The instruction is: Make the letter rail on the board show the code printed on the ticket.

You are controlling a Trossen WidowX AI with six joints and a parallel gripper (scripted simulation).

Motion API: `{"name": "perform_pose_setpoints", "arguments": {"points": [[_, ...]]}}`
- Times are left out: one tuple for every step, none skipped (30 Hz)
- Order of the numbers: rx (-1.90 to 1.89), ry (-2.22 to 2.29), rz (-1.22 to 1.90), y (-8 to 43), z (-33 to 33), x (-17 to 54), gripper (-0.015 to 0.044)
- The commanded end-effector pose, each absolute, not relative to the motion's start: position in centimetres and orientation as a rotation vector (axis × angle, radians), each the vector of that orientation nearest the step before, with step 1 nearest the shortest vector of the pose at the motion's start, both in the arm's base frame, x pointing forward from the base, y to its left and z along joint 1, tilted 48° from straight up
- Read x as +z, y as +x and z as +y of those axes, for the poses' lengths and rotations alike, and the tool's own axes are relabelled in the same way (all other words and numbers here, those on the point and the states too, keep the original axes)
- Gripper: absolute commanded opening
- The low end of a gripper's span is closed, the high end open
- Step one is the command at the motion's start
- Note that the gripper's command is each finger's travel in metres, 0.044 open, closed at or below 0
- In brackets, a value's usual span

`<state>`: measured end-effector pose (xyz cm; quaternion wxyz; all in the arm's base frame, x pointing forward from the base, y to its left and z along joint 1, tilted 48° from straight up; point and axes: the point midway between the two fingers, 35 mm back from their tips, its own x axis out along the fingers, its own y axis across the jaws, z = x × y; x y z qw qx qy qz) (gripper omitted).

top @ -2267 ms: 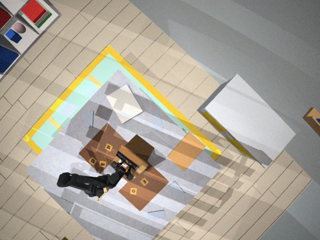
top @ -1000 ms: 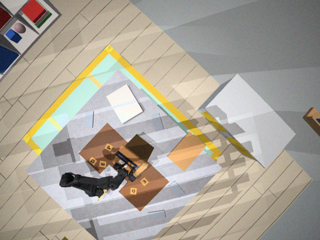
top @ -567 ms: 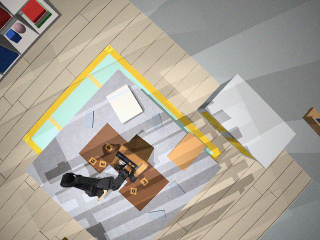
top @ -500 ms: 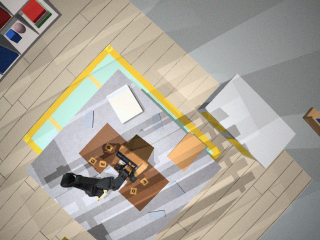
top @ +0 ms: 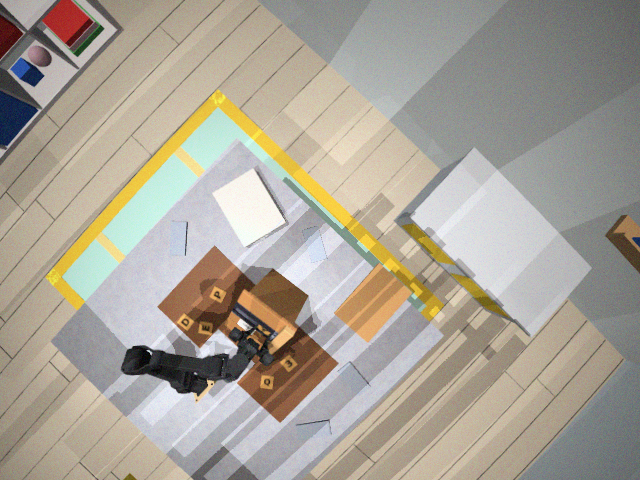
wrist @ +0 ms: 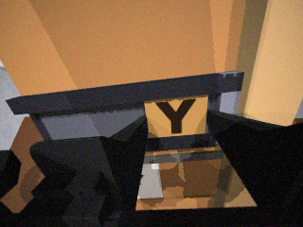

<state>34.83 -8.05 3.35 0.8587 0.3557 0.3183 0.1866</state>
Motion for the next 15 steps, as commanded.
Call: {"name": "perform_pose_setpoints", "arguments": {"points": [[0.399, 0.747, 0.666, 34.5, -8.32, 3.6, 0.0295], [0.399, 0.747, 0.666, 34.38, -8.41, 3.67, 0.0295], [0.399, 0.747, 0.666, 34.31, -8.46, 3.71, 0.0295], [0.399, 0.747, 0.666, 34.32, -8.47, 3.71, 0.0295], [0.399, 0.747, 0.666, 34.33, -8.47, 3.72, 0.0295], [0.399, 0.747, 0.666, 34.27, -8.53, 3.76, 0.0295], [0.399, 0.747, 0.667, 34.17, -8.61, 3.82, 0.0295], [0.399, 0.747, 0.667, 34.05, -8.71, 3.9, 0.0295], [0.398, 0.747, 0.667, 33.93, -8.8, 3.98, 0.0295], [0.398, 0.747, 0.667, 33.82, -8.88, 4.05, 0.0295], [0.398, 0.747, 0.667, 33.76, -8.92, 4.1, 0.0295], [0.398, 0.747, 0.667, 33.76, -8.92, 4.12, 0.0295], [0.398, 0.747, 0.667, 33.76, -8.91, 4.13, 0.0295], [0.398, 0.747, 0.667, 33.76, -8.9, 4.13, 0.0295], [0.398, 0.747, 0.667, 33.69, -9.0, 4.07, 0.0295]]}}
